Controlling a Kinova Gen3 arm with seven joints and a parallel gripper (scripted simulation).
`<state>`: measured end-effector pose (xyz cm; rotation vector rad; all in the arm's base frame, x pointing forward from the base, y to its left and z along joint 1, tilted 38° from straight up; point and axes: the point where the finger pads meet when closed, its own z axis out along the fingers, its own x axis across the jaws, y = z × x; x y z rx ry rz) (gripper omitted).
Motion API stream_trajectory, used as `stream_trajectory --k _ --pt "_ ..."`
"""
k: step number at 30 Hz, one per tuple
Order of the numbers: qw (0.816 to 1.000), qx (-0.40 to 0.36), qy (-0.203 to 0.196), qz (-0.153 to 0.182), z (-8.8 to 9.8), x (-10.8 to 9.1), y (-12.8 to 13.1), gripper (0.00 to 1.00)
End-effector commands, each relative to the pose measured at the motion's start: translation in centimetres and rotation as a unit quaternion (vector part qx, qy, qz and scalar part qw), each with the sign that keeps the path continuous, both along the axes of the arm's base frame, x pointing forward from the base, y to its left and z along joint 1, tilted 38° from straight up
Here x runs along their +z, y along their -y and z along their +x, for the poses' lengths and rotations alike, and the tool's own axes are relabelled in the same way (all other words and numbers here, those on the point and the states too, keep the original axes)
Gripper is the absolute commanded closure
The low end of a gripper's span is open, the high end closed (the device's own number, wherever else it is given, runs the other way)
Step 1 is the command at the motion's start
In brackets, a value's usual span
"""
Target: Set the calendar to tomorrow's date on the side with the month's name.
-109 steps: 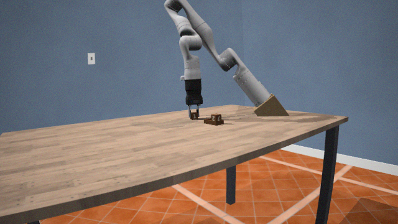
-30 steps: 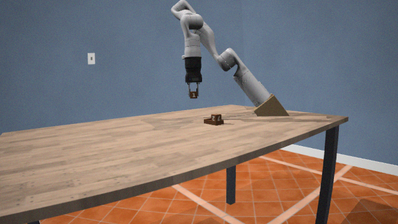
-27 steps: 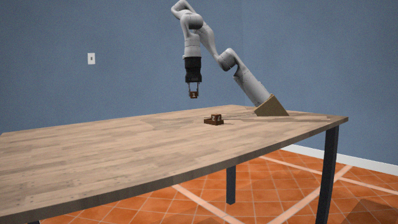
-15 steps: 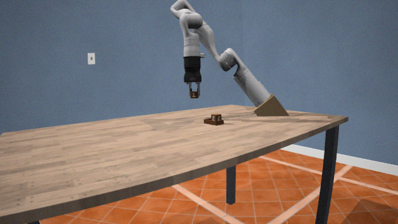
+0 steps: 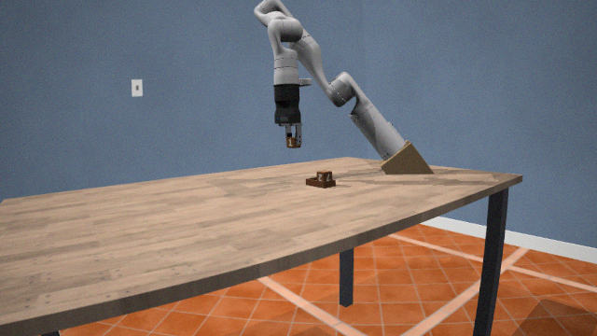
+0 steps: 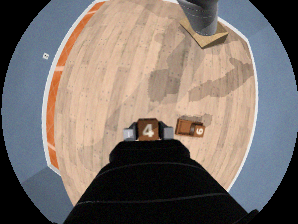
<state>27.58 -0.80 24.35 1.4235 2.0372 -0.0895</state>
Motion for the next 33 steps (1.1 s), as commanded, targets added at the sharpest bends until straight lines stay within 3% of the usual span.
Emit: stream_trajectory --k 1,13,33 --pt "1.0 -0.02 0.009 0.01 0.16 -0.12 -0.24 0.4" --pt "0.995 -0.077 0.037 0.043 0.47 -0.31 -0.91 0.4" --pt "0.995 -0.081 0.039 0.046 0.52 -0.36 -0.95 0.4"
